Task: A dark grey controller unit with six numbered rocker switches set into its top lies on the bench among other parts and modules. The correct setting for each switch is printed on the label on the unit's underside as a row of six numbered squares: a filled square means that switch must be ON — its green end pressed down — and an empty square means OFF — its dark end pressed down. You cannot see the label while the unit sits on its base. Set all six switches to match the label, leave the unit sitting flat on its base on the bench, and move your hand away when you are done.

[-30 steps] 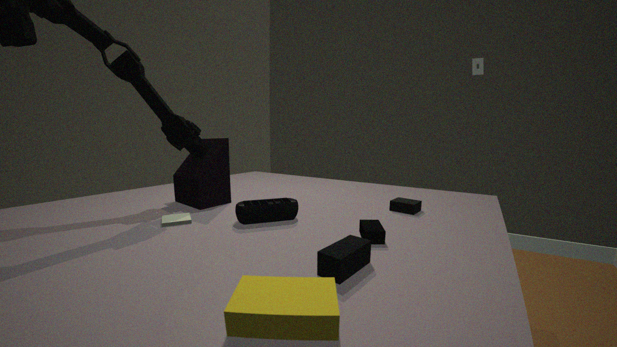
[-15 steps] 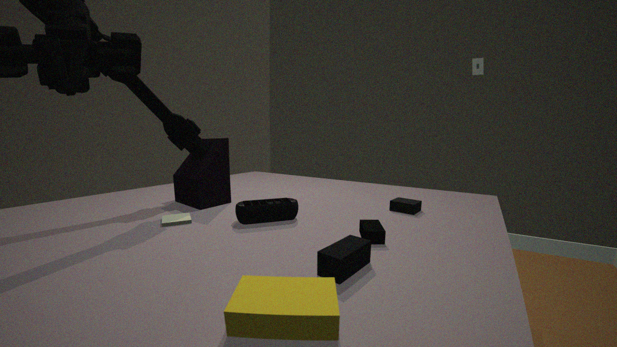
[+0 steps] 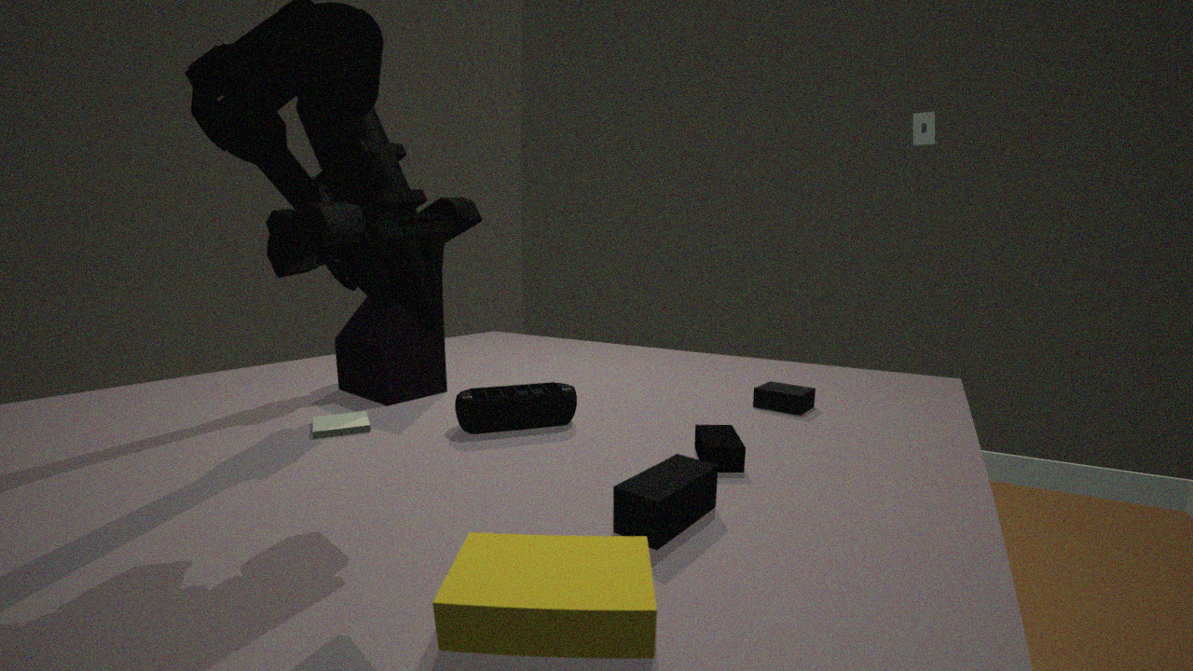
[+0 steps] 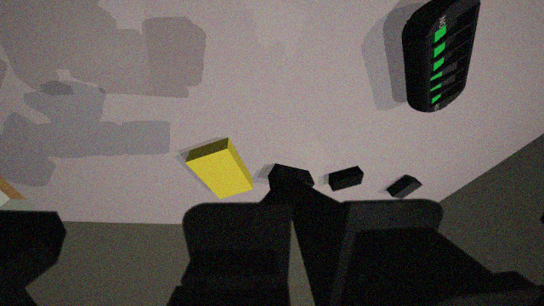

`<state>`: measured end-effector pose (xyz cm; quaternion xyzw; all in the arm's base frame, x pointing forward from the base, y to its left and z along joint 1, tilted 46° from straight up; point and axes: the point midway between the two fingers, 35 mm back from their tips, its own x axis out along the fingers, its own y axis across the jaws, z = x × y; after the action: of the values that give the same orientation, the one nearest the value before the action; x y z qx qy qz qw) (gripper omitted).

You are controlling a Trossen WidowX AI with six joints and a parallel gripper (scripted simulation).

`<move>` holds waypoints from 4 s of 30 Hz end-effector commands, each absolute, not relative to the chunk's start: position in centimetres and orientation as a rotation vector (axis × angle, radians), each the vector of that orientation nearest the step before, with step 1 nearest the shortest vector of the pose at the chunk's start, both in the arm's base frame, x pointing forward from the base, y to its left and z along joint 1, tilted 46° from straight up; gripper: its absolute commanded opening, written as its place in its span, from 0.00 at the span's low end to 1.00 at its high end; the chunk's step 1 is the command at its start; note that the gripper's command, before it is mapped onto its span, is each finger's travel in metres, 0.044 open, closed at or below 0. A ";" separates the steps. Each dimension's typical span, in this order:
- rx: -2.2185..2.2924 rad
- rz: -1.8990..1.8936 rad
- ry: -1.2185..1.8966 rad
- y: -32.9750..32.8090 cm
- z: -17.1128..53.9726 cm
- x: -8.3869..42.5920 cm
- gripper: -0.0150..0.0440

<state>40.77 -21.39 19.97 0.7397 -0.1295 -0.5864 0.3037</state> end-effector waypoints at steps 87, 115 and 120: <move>1.156 -2.061 0.212 -15.2 -8.1 37.2 0.25; 1.155 -2.062 0.214 -13.8 -9.3 35.3 0.25; 1.155 -2.062 0.214 -13.6 -9.5 35.0 0.25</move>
<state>35.75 -13.85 -9.10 0.4555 0.0798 -0.8014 0.3793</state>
